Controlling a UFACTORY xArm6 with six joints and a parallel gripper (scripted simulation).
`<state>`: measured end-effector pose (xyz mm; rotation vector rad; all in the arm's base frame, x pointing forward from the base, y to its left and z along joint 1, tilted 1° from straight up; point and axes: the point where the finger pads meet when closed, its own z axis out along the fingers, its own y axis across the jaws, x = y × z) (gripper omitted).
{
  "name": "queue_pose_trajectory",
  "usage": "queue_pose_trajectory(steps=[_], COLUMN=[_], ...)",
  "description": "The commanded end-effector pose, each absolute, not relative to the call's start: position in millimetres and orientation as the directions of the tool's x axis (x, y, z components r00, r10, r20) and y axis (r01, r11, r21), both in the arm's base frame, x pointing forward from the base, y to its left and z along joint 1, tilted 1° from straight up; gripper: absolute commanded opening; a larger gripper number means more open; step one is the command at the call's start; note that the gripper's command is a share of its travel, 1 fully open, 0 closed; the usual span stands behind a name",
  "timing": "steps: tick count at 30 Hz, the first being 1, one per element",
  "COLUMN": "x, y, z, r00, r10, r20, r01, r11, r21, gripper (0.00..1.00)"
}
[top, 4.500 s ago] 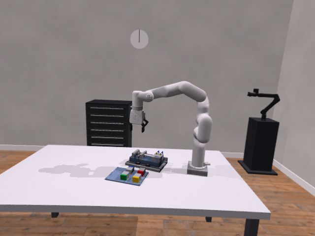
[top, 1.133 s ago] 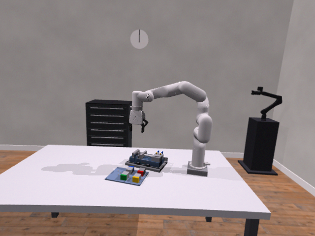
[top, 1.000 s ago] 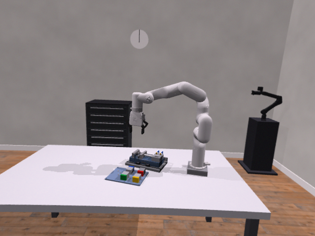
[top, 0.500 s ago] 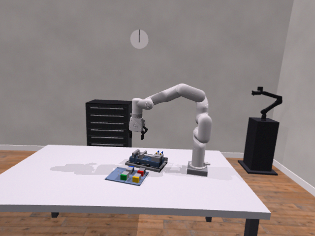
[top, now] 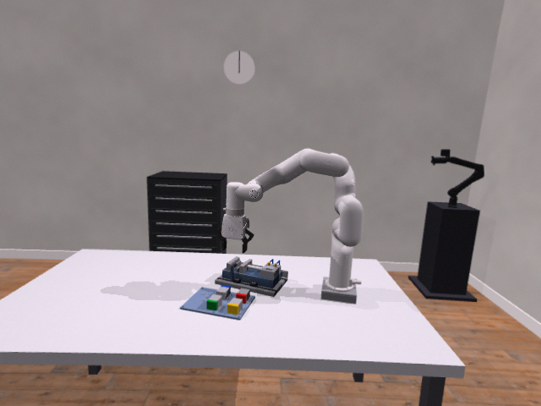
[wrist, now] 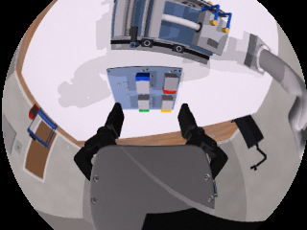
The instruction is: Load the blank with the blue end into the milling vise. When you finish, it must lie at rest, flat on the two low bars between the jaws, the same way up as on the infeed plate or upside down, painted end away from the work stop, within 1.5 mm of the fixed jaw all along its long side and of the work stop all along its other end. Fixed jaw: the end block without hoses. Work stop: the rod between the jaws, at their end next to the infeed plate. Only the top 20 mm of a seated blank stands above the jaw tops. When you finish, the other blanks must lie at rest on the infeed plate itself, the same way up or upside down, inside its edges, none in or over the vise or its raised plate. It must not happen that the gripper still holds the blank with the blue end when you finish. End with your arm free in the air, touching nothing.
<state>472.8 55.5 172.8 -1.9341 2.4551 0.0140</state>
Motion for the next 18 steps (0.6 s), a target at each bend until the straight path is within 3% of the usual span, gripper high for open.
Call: queue_pose_trajectory(steps=[1, 18], x=[473.8, 474.8], y=[55.7, 56.0], z=[172.2, 168.3], r00=[-0.234, -0.234], r10=[-0.972, -0.972], r20=[-0.019, -0.02], r01=[-0.972, -0.972], r11=[0.234, 0.234], r21=[-0.006, -0.008], gripper=[1.0, 1.0])
